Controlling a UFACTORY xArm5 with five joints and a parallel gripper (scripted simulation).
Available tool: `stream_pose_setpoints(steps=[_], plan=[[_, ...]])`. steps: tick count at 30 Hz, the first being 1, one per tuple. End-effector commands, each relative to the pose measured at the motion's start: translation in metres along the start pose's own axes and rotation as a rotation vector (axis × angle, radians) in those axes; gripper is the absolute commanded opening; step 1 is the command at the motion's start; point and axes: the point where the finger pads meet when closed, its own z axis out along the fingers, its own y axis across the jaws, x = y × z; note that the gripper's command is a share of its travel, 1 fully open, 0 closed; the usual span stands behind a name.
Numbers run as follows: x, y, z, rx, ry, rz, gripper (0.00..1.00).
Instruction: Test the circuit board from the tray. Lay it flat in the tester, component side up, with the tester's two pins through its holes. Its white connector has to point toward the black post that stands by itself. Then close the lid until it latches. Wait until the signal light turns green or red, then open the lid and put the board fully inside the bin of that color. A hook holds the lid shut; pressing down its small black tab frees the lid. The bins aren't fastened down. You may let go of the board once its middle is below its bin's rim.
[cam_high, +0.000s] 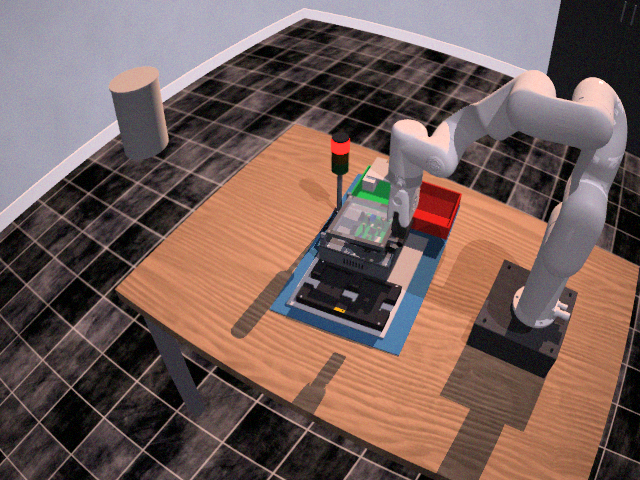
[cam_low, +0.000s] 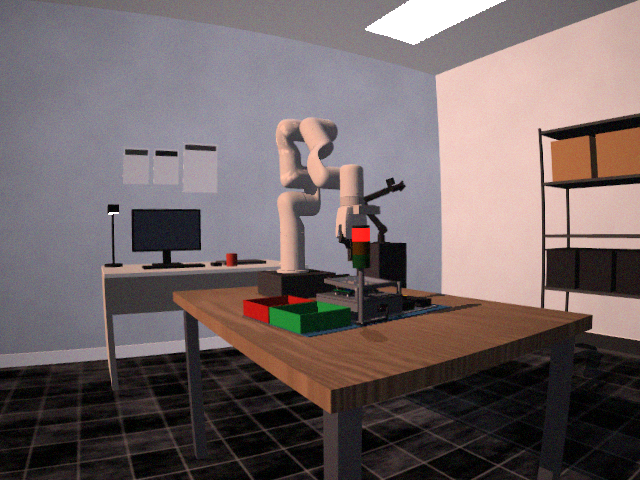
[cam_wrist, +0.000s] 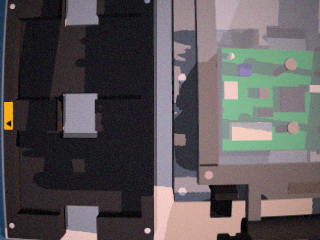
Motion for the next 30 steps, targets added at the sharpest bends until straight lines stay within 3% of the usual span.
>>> stream_pose_setpoints(steps=[1,12,22,30], plan=[[0.0015,0.0001,-0.0014,0.000,0.004,-0.009,0.00],[0.0015,0.0001,-0.0014,-0.001,0.004,-0.121,0.00],[0.0015,0.0001,-0.0014,-0.001,0.004,-0.352,0.00],[0.0015,0.0001,-0.0014,-0.002,0.004,-0.632,0.00]])
